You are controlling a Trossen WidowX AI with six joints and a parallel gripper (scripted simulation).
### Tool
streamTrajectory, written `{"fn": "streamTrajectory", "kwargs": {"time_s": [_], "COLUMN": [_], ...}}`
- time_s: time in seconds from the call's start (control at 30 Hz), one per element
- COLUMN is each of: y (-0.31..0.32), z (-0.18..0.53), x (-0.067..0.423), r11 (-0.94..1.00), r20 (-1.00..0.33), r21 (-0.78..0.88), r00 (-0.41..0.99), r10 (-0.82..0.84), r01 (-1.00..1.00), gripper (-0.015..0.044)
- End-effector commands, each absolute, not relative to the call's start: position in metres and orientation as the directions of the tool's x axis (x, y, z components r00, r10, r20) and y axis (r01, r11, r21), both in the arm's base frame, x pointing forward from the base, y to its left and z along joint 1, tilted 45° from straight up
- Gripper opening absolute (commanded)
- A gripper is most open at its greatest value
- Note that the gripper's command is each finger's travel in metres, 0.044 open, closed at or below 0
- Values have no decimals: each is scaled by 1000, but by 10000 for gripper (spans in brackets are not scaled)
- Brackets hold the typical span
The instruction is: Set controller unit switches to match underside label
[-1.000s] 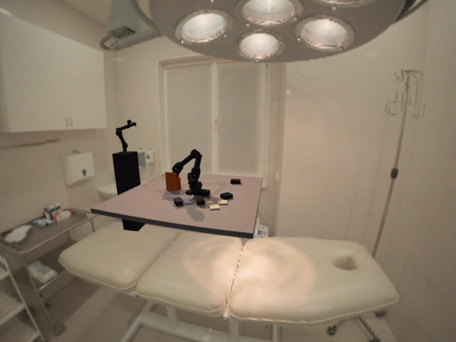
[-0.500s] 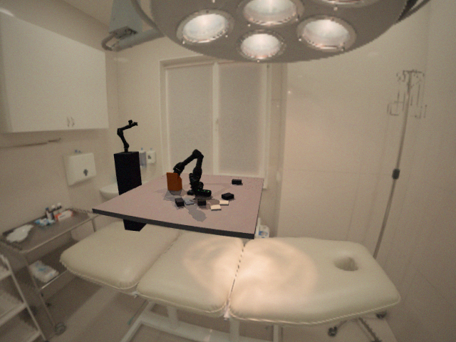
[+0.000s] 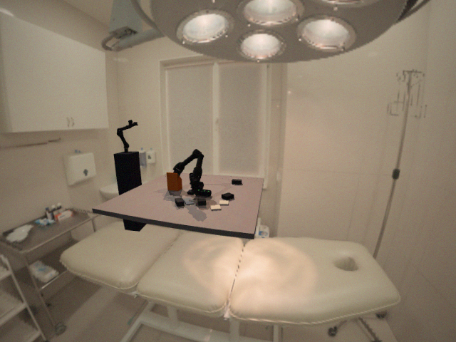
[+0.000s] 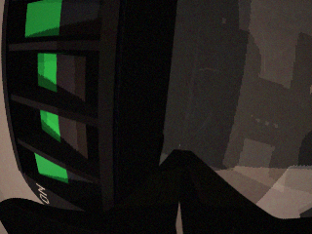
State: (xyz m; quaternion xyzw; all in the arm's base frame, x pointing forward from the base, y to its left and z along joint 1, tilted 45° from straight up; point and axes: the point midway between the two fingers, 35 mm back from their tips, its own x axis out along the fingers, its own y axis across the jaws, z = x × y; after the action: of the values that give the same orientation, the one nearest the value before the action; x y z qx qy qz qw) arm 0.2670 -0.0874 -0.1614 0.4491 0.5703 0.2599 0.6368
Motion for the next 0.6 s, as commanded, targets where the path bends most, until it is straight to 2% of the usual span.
{"fn": "streamTrajectory", "kwargs": {"time_s": [0.0,0.57], "y": [-83,-72], "z": [-156,-145], "x": [269,275], "r11": [454,453], "r20": [-486,-485], "r21": [872,873], "r00": [217,217], "r10": [847,847], "r01": [183,183], "gripper": [0,0]}}
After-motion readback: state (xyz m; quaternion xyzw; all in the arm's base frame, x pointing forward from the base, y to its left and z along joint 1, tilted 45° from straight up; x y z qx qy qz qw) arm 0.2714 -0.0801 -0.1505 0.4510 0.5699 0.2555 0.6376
